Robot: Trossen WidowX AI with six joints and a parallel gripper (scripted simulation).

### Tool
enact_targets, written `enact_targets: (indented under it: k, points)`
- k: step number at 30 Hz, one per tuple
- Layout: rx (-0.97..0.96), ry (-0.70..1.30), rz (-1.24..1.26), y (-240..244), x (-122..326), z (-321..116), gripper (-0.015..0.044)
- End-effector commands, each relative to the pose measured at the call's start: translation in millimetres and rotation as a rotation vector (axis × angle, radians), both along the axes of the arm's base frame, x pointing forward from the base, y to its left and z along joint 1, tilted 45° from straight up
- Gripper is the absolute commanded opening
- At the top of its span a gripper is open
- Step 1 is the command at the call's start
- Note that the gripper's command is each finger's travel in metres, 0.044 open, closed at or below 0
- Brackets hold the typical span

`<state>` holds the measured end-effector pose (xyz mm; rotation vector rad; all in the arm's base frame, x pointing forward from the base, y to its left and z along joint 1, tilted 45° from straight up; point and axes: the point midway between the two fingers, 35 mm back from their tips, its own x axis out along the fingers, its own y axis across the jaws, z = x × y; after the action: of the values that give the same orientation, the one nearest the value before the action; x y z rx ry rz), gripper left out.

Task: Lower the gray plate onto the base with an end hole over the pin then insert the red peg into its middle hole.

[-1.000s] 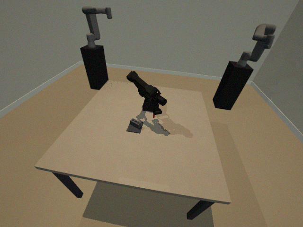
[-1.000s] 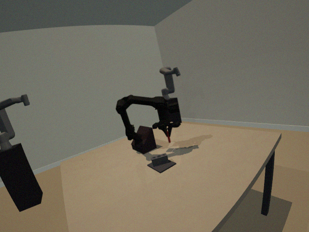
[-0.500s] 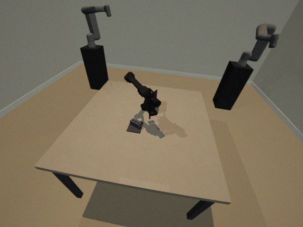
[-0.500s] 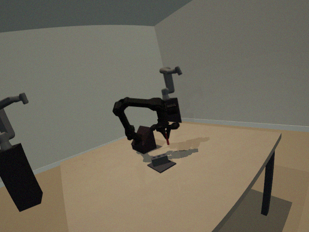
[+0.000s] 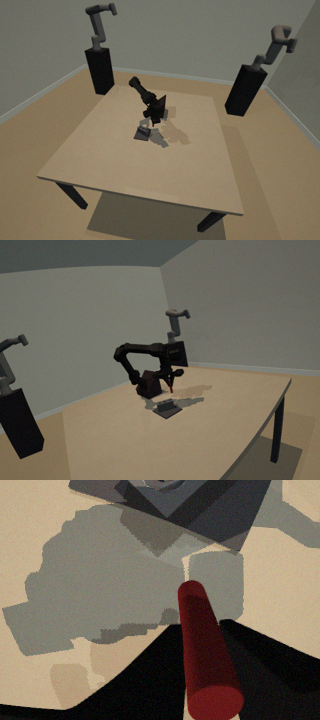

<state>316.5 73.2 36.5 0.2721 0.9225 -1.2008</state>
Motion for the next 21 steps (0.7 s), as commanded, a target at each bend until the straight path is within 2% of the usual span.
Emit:
enact_targets:
  k: [1, 21]
  points:
    - [-0.003, -0.006, 0.002, -7.1, 5.6, 8.5, 0.0]
    - [-0.024, -0.009, -0.007, -51.0, 21.7, 47.9, 0.0]
